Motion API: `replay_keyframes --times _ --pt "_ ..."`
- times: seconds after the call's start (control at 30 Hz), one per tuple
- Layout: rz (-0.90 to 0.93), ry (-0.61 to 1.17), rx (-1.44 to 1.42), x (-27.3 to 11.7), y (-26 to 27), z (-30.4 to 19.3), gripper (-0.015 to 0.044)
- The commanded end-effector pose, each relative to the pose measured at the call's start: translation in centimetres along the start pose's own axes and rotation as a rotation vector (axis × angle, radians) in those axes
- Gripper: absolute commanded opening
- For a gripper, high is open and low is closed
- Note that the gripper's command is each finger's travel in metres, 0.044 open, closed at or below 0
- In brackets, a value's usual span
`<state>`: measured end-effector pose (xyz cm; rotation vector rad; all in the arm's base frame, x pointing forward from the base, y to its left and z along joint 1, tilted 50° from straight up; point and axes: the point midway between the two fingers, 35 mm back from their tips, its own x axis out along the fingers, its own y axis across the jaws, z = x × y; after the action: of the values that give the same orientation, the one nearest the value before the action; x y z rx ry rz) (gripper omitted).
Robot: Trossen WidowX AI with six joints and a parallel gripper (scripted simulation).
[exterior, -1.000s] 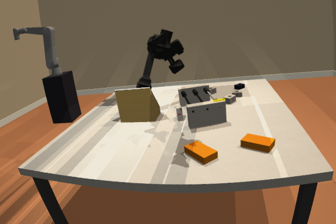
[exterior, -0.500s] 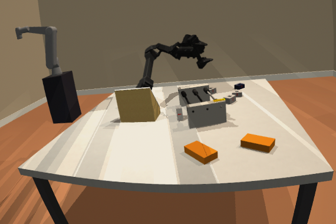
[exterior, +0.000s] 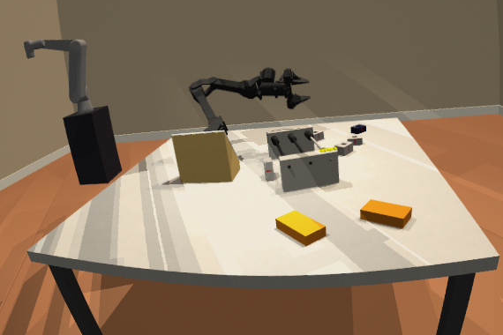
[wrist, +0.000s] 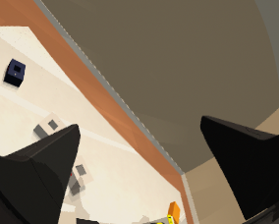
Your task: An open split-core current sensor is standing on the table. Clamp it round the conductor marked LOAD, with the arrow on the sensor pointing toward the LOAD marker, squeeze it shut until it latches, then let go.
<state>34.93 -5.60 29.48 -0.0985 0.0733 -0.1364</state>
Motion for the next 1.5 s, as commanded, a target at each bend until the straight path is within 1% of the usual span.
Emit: replay_keyframes --times 0.0,0.1,0.2,0.27,0.43,0.6,0.73,0.87,1.0,1.17,1.37,1.47 --pt "0.092 -0.087 0.072 -2.9 3.5 2.2 0.044" --pt "0.134 -0.123 0.102 -4.3 4.8 3.0 0.044" --pt "0.133 -0.119 0.101 -4.2 4.8 3.0 0.044" --pt "0.129 -0.081 0.091 -3.4 4.5 2.4 0.044" --pt "0.118 0.152 0.065 0.9 2.3 -1.3 0.044" --pt "0.142 0.403 0.107 5.0 -0.5 -5.9 0.044" --pt "0.164 0.589 0.187 7.2 -3.2 -10.2 0.044" --pt "0.191 0.755 0.304 8.5 -6.1 -14.6 0.044" --pt "0.226 0.891 0.448 9.1 -9.0 -18.9 0.044" --pt "0.27 1.018 0.672 8.7 -12.5 -24.2 0.044" --pt "0.314 1.097 0.981 7.1 -16.2 -30.1 0.044" --pt "0.318 1.1 1.018 6.9 -16.6 -30.7 0.044"
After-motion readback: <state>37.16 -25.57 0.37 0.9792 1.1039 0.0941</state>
